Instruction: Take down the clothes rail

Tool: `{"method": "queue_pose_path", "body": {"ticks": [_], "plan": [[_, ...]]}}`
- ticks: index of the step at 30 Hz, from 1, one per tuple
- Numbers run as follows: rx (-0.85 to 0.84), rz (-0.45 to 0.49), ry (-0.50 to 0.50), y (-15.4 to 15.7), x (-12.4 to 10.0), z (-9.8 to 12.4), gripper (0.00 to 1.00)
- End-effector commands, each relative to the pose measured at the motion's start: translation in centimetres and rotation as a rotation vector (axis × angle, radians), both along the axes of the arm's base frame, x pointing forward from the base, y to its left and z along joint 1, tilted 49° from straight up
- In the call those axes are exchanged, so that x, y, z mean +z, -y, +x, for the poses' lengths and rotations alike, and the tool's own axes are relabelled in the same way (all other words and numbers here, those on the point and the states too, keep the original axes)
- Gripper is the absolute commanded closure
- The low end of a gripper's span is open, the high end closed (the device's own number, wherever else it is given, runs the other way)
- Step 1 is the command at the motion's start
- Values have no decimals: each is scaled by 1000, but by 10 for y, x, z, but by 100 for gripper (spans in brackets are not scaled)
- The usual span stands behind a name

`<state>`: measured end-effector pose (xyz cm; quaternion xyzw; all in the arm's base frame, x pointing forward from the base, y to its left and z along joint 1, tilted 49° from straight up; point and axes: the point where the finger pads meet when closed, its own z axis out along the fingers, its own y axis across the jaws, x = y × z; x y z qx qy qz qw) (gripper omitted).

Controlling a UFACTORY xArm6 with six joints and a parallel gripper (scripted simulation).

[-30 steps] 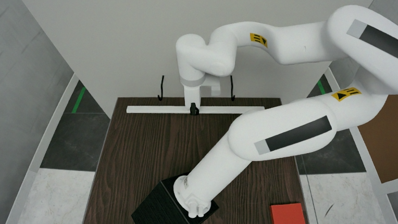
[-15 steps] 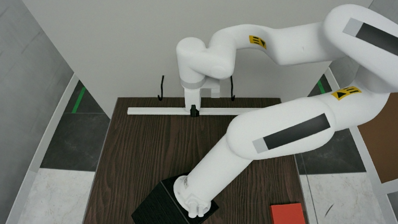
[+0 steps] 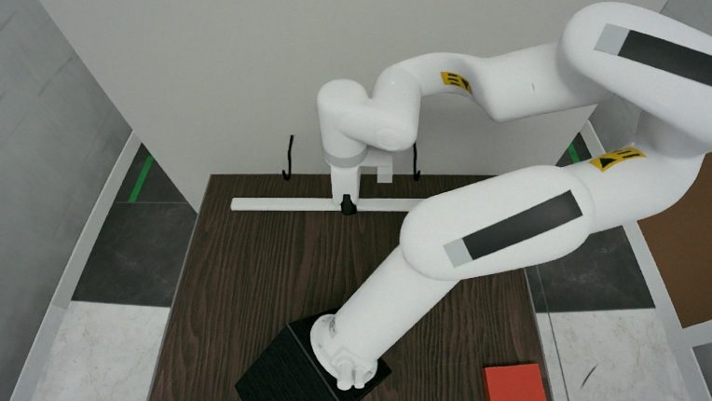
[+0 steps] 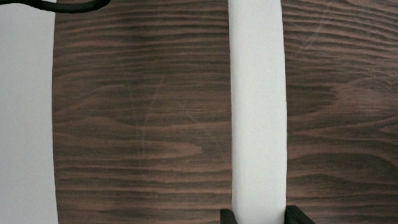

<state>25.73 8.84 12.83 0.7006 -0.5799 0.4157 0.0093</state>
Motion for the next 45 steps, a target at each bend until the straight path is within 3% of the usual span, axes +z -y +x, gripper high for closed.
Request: {"method": "queue_pose_path", "body": {"ticks": [1,45], "plan": [[1,2,1,2,-4,4,100],[1,2,1,34,-45,41,100]]}}
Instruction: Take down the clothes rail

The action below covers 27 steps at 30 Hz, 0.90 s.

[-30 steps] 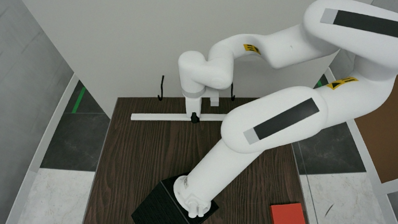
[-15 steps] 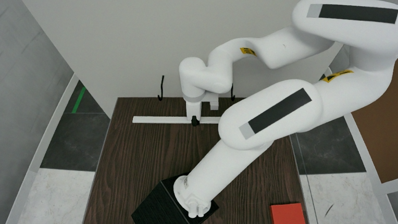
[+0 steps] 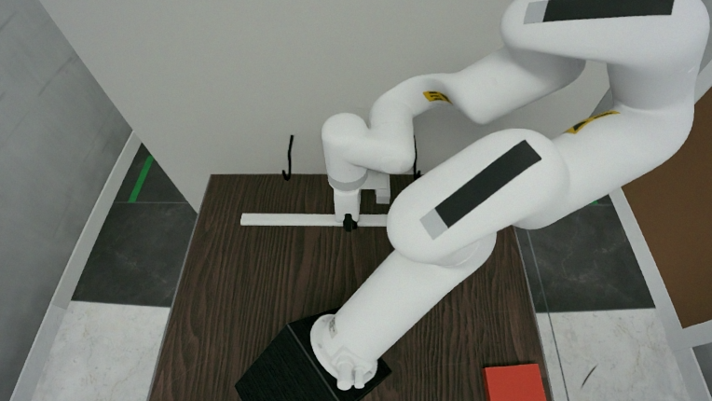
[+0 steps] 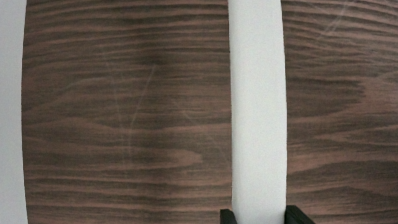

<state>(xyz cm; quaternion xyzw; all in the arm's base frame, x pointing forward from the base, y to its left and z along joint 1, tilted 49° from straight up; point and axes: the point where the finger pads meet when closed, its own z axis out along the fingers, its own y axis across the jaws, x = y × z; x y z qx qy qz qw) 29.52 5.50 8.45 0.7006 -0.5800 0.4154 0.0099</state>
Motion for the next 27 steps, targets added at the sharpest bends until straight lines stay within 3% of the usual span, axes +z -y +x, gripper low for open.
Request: {"method": "queue_pose_path", "body": {"ticks": [1,27], "plan": [[2,2,3,1,-3,4,100],[2,2,2,21,-29,26,100]]}}
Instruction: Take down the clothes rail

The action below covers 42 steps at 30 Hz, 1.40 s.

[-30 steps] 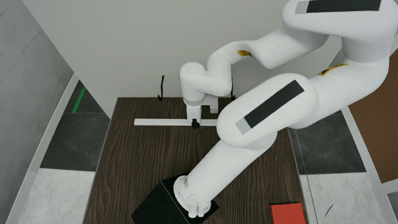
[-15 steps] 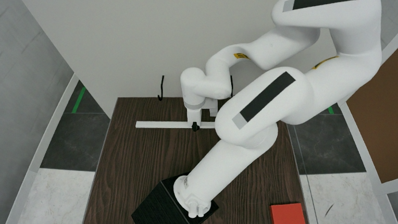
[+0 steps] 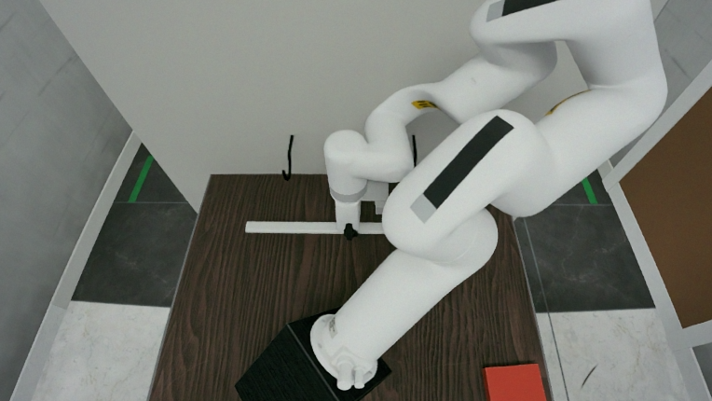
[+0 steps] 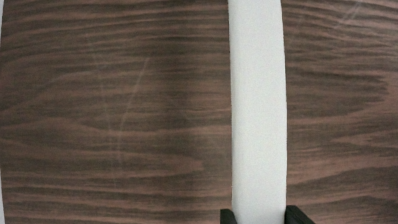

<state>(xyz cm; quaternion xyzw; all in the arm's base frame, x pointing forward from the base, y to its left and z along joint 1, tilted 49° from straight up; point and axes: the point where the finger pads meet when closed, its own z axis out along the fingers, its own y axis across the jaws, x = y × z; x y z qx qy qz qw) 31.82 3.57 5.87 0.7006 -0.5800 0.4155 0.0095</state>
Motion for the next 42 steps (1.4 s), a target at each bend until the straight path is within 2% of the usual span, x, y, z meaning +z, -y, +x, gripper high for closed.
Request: {"method": "queue_pose_path", "body": {"ticks": [1,30,42], "plan": [[1,1,2,3,-4,4,100],[1,1,1,23,-31,28,100],[1,1,1,24,-32,29,100]]}}
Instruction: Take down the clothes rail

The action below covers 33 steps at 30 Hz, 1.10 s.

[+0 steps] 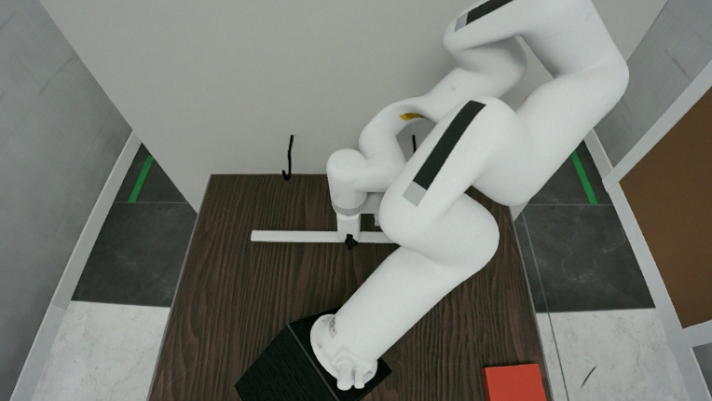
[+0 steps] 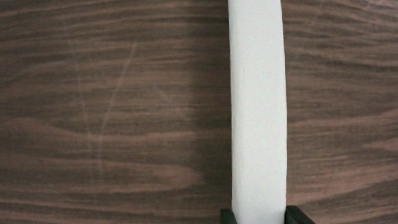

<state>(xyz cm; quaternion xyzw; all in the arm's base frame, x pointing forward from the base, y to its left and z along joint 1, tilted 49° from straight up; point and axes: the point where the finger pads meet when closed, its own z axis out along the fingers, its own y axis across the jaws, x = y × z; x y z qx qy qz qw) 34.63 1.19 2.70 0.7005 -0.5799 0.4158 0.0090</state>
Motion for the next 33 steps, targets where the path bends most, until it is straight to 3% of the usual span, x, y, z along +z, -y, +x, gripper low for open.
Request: {"method": "queue_pose_path", "body": {"ticks": [1,33], "plan": [[1,1,0,0,-1,1,100],[1,1,0,10,-13,12,100]]}}
